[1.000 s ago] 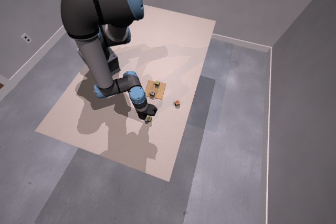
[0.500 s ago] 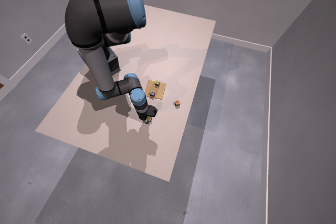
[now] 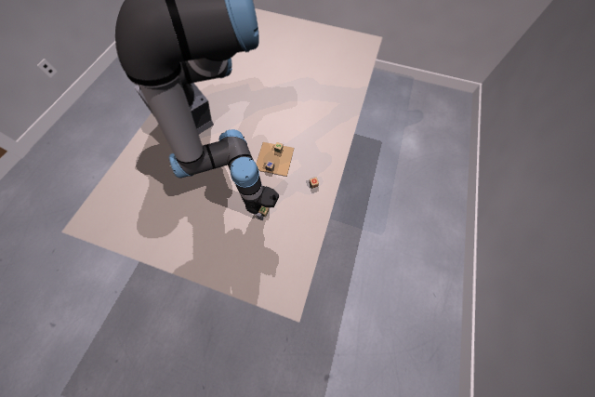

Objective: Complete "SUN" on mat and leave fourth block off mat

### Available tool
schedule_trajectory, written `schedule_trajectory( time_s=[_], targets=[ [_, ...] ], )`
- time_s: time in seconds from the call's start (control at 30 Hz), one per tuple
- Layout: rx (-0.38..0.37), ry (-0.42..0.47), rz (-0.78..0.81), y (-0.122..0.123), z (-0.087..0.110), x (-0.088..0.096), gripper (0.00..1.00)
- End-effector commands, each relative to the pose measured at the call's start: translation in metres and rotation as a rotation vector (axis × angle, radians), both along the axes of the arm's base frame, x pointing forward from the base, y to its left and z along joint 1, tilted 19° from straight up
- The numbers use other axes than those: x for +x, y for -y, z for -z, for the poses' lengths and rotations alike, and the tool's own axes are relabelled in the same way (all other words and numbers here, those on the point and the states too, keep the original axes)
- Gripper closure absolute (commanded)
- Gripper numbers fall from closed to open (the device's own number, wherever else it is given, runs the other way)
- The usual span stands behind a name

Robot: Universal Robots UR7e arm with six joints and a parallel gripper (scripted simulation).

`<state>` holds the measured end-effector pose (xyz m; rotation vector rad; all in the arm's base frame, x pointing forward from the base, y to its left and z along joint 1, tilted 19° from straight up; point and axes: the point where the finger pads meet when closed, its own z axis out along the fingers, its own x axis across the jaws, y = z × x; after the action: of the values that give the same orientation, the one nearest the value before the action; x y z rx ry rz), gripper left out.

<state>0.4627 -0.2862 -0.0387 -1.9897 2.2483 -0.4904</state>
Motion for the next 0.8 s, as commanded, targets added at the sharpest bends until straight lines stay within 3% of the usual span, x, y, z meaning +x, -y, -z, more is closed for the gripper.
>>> schedule_trajectory(
  time_s=[0.0, 0.53, 0.57, 0.77],
  targets=[
    [-0.001, 0.001, 0.0, 0.0002, -0.0006, 0.0002, 0.0],
    [-0.001, 0.001, 0.0, 0.0002, -0.0006, 0.0002, 0.0],
    [-0.001, 0.001, 0.0, 0.0002, -0.0006, 0.0002, 0.13],
    [-0.001, 0.001, 0.0, 0.0002, -0.0006, 0.0002, 0.13]
  ],
)
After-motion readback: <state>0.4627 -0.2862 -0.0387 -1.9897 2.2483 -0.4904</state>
